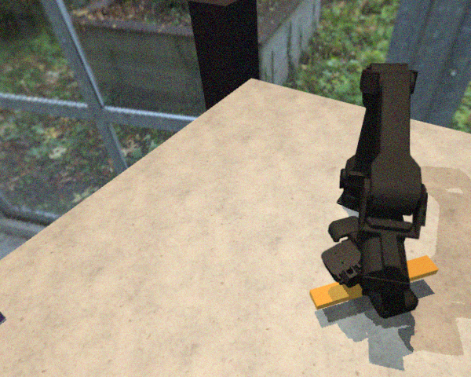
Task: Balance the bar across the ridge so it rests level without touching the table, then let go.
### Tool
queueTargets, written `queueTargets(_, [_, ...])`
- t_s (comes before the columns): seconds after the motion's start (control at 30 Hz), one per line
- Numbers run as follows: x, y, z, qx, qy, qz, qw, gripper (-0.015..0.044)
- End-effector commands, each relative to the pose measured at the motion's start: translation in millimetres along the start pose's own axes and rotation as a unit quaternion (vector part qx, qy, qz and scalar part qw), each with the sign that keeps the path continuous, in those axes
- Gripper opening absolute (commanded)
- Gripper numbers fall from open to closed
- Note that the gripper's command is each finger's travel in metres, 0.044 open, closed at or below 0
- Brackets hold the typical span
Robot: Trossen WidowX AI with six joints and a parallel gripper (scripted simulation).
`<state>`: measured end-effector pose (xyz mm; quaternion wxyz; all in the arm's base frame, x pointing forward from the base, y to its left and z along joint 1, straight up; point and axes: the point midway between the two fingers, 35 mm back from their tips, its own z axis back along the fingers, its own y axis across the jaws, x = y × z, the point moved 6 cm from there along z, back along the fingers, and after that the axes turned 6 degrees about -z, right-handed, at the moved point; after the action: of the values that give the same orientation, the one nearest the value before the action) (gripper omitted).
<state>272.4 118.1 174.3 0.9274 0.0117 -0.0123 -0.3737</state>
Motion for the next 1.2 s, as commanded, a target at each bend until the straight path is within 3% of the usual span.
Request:
queueTargets(0.0, [0.0,0.0,-0.1,0.0,0.0,0.0,1.0,0.0131])
queueTargets(0.07, [0.0,0.0,-0.1,0.0,0.0,0.0,1.0,0.0167])
queueTargets(1.17, [0.0,0.0,-0.1,0.0,0.0,0.0,1.0,0.0171])
